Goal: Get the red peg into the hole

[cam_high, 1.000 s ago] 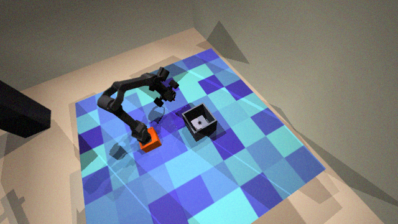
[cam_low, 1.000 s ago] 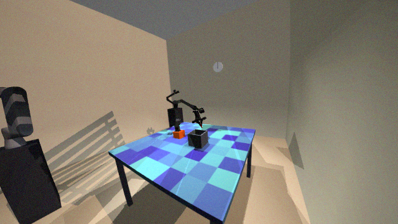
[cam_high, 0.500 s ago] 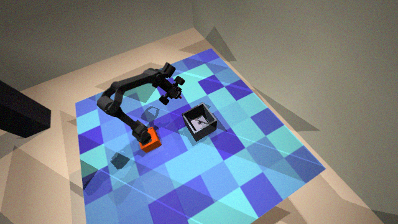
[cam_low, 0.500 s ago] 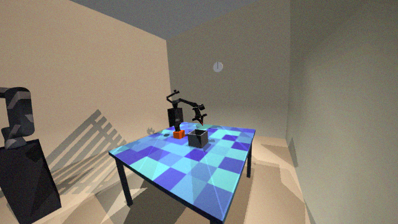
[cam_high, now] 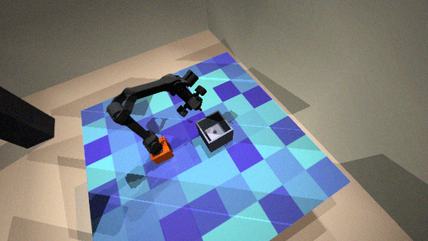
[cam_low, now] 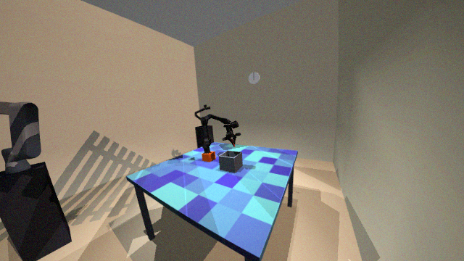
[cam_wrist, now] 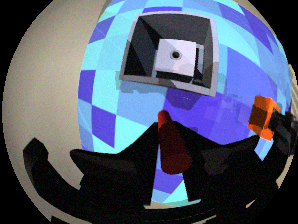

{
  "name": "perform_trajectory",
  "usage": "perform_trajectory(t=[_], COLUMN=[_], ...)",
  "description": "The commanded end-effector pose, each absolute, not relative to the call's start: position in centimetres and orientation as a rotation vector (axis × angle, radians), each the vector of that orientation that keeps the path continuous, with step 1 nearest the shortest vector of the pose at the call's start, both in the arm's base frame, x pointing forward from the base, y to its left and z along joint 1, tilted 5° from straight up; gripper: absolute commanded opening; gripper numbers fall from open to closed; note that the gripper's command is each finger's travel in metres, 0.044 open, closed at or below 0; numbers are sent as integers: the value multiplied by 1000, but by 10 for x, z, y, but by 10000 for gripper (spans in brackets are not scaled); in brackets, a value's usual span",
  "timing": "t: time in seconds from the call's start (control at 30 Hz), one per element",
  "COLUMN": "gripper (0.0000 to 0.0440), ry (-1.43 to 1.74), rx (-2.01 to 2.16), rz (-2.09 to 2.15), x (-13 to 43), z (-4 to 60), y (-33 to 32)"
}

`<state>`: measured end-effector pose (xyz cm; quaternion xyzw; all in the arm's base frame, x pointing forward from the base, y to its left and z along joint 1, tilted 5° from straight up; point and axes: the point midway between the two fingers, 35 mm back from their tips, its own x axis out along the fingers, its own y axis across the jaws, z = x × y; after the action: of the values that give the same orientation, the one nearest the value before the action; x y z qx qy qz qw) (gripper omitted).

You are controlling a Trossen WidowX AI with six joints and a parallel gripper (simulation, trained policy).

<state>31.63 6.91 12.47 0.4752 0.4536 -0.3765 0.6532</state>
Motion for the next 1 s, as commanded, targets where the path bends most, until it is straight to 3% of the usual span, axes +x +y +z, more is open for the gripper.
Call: perform_trajectory(t=[0.0,0.97], gripper=[0,0], ry=[1032,1151], rx=[1061,1000], rz=[-881,-987], x=[320,335], z=[124,86], y=[55,-18])
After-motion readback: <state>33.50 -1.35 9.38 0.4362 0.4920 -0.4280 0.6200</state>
